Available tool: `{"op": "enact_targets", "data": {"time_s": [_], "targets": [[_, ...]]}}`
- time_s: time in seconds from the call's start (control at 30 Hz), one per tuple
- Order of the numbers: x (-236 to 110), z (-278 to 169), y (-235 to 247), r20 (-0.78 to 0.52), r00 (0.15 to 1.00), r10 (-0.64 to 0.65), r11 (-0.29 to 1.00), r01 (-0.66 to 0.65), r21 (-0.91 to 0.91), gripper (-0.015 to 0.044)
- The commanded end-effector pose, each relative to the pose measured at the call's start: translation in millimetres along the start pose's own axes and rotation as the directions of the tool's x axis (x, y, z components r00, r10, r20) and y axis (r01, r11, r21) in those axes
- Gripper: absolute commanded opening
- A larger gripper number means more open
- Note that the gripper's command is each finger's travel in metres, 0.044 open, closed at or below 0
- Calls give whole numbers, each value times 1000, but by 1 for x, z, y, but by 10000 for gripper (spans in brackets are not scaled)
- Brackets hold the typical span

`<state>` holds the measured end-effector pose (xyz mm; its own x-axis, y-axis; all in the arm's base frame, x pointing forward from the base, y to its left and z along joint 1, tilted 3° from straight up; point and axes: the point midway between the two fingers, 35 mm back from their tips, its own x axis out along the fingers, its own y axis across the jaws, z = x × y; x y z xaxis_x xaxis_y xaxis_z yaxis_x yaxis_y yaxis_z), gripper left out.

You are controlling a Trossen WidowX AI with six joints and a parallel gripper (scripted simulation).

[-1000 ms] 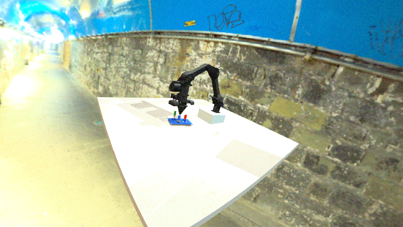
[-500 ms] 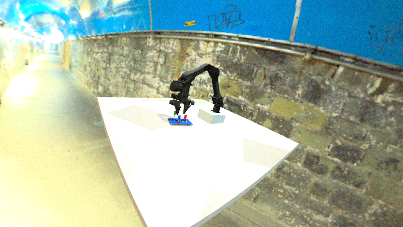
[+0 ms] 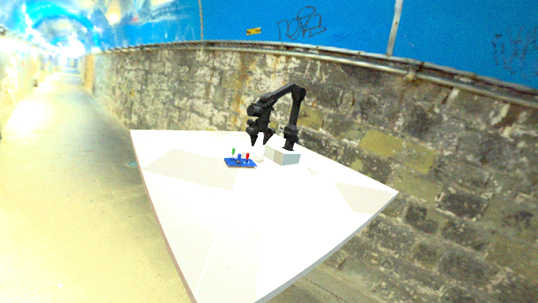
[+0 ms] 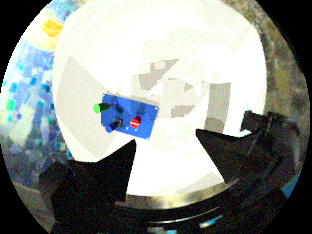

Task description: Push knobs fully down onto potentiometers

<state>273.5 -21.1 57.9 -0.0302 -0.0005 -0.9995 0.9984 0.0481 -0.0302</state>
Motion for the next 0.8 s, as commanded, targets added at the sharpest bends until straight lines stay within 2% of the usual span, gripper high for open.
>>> {"op": "enact_targets", "data": {"time_s": [0.0, 0.77], "targets": [[5, -1, -41, 7, 1000, -9, 1000, 9, 25, 440], [5, -1, -43, 6, 1000, -9, 1000, 9, 26, 440]]}}
